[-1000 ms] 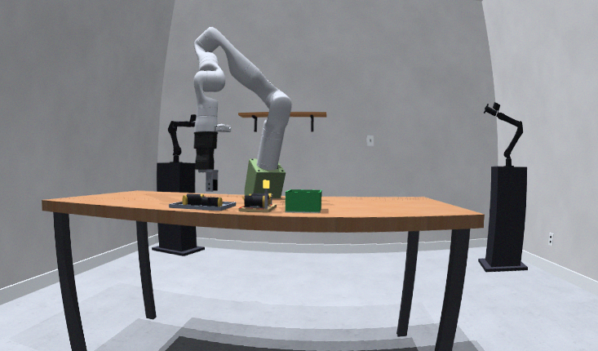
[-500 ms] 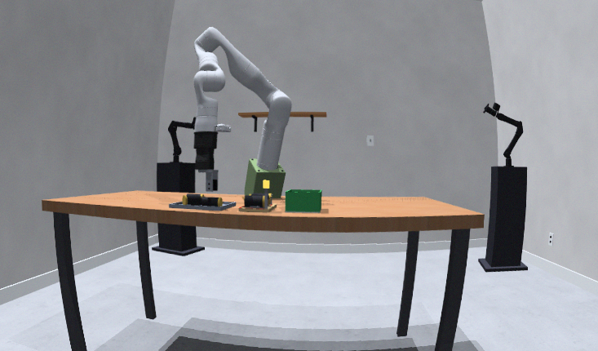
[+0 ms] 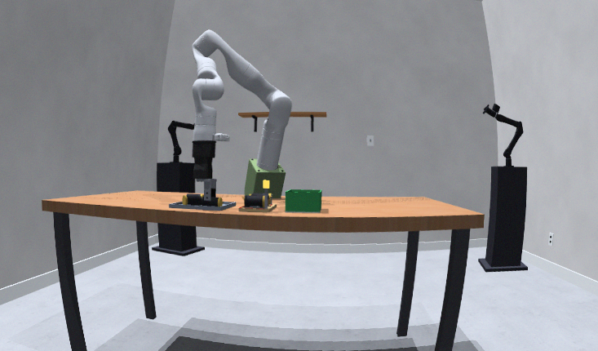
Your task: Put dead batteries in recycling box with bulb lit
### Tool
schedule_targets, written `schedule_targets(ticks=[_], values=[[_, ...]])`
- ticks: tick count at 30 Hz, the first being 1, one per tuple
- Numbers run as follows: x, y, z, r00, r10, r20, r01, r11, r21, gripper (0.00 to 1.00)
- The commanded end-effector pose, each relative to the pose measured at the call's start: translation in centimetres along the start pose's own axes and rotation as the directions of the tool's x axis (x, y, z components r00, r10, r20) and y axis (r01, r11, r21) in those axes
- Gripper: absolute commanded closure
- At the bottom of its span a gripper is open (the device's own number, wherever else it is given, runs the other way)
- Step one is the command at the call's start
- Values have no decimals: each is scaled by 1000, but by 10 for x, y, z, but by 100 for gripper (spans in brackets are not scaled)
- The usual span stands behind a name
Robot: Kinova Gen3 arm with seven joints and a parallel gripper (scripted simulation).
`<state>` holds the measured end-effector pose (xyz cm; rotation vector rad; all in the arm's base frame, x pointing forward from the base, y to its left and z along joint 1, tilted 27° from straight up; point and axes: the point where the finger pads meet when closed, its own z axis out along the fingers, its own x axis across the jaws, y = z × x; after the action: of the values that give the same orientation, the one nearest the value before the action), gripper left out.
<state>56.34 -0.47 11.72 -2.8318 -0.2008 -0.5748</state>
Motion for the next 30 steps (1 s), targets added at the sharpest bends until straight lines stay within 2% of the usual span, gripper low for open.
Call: schedule_targets(ticks=[1, 14, 24, 25, 30], values=[[0, -6, 6, 1000, -6, 3, 6, 1000, 9, 10], [0, -6, 16, 1000, -6, 3, 6, 1000, 9, 10], [0, -6, 16, 1000, -6, 3, 6, 1000, 9, 10], [0, -6, 16, 1000, -6, 3, 6, 1000, 9, 43], [0, -6, 16, 1000, -6, 3, 6, 1000, 9, 43]])
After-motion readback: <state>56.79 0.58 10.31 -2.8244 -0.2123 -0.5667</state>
